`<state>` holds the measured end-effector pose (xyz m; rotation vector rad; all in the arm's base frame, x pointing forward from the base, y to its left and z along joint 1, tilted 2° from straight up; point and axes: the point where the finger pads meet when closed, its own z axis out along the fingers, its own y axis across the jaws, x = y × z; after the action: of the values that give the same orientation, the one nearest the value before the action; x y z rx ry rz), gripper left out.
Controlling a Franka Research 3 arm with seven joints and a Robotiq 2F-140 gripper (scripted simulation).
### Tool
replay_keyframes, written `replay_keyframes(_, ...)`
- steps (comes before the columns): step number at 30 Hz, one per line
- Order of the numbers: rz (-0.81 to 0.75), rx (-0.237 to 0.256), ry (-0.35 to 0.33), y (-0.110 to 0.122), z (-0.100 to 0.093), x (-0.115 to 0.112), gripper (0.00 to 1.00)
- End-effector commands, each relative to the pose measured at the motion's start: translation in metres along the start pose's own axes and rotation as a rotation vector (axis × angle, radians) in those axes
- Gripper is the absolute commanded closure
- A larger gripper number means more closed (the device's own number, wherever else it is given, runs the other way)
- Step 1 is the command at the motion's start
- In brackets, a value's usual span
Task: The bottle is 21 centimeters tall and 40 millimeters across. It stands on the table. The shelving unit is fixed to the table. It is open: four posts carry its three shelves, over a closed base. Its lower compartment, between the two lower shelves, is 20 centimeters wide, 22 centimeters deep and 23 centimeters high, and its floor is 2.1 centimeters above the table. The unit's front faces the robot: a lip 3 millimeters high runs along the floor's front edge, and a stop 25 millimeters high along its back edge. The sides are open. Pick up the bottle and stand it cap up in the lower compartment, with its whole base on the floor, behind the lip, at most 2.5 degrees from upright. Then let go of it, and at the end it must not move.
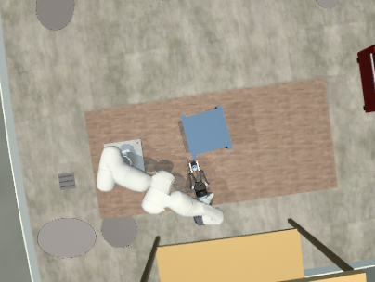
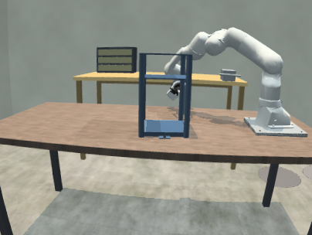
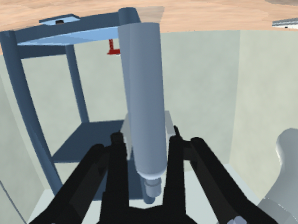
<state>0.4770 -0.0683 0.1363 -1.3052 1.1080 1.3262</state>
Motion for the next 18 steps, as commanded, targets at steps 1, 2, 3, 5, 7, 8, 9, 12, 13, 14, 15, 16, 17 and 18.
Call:
replay_keyframes(1, -0.010, -0.003, 0.002, 0.000, 0.001, -0.001, 1.00)
replay_keyframes(2, -0.010, -0.003, 0.002, 0.000, 0.001, -0.001, 1.00)
replay_keyframes(3, -0.010, -0.003, 0.002, 0.000, 0.001, -0.001, 1.00)
replay_keyframes(5, -0.010, -0.003, 0.002, -0.001, 0.001, -0.001, 1.00)
replay_keyframes(7, -0.010, -0.003, 0.002, -0.003, 0.001, -0.001, 1.00)
replay_keyframes(8, -0.010, -0.003, 0.002, -0.004, 0.001, -0.001, 1.00)
replay_keyframes(9, -0.010, -0.003, 0.002, -0.005, 0.001, -0.001, 1.00)
replay_keyframes(12, -0.010, -0.003, 0.002, -0.007, 0.001, -0.001, 1.00)
replay_keyframes(13, -0.010, -0.003, 0.002, -0.008, 0.001, -0.001, 1.00)
replay_keyframes(14, -0.010, -0.003, 0.002, -0.010, 0.001, -0.001, 1.00)
replay_keyframes(15, -0.010, -0.003, 0.002, -0.012, 0.001, -0.001, 1.00)
replay_keyframes(16, -0.010, -0.003, 0.002, -0.014, 0.001, -0.001, 1.00)
replay_keyframes(17, -0.010, -0.003, 0.002, -0.016, 0.001, -0.001, 1.00)
replay_keyframes(18, -0.010, -0.003, 0.002, -0.018, 0.001, -0.001, 1.00)
